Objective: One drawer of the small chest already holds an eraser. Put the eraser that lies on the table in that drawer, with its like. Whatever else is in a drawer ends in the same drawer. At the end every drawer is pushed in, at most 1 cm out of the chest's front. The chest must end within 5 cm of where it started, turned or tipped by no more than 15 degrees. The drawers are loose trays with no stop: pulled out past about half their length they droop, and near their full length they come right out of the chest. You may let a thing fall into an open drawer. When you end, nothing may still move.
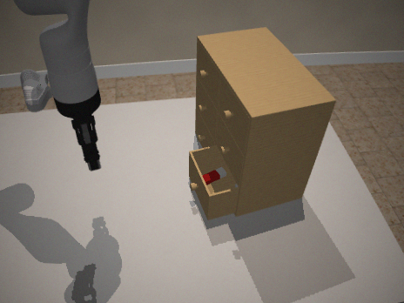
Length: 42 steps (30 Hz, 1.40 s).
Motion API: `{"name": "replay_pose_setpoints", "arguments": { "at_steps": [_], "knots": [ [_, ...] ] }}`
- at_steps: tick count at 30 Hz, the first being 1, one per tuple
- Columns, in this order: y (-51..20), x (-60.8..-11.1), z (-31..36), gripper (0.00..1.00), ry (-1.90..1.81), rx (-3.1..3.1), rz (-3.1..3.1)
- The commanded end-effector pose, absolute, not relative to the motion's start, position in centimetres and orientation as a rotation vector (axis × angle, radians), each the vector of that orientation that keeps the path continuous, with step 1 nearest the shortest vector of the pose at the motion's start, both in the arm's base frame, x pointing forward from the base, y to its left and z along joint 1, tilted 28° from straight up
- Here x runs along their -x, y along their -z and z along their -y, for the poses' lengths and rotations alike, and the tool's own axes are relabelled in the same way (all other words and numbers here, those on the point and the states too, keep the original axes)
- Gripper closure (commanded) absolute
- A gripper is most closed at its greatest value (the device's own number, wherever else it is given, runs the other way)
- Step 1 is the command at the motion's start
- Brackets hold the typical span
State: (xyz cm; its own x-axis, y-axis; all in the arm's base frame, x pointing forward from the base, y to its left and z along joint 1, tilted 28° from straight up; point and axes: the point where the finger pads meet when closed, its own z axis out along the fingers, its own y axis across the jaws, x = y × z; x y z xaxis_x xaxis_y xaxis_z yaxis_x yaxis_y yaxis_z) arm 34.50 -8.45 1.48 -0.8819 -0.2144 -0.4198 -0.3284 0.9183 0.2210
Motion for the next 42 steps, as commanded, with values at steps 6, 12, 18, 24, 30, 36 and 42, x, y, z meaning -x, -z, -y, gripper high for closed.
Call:
{"name": "replay_pose_setpoints", "arguments": {
  "at_steps": [6,12,18,24,30,36,42],
  "knots": [
    [-1.51,-34.4,8.52,0.0,-0.409,0.362,-2.692],
    [-1.51,-34.37,8.52,0.0,-0.411,0.354,-2.694],
    [-1.51,-34.36,8.52,0.0,-0.413,0.349,-2.695],
    [-1.51,-34.36,8.52,0.0,-0.413,0.348,-2.695],
    [-1.5,-34.37,8.49,0.0,-0.414,0.348,-2.693],
    [-1.43,-34.46,8.32,0.0,-0.421,0.345,-2.679],
    [-1.35,-34.61,8.12,0.0,-0.428,0.34,-2.66]
  ]
}}
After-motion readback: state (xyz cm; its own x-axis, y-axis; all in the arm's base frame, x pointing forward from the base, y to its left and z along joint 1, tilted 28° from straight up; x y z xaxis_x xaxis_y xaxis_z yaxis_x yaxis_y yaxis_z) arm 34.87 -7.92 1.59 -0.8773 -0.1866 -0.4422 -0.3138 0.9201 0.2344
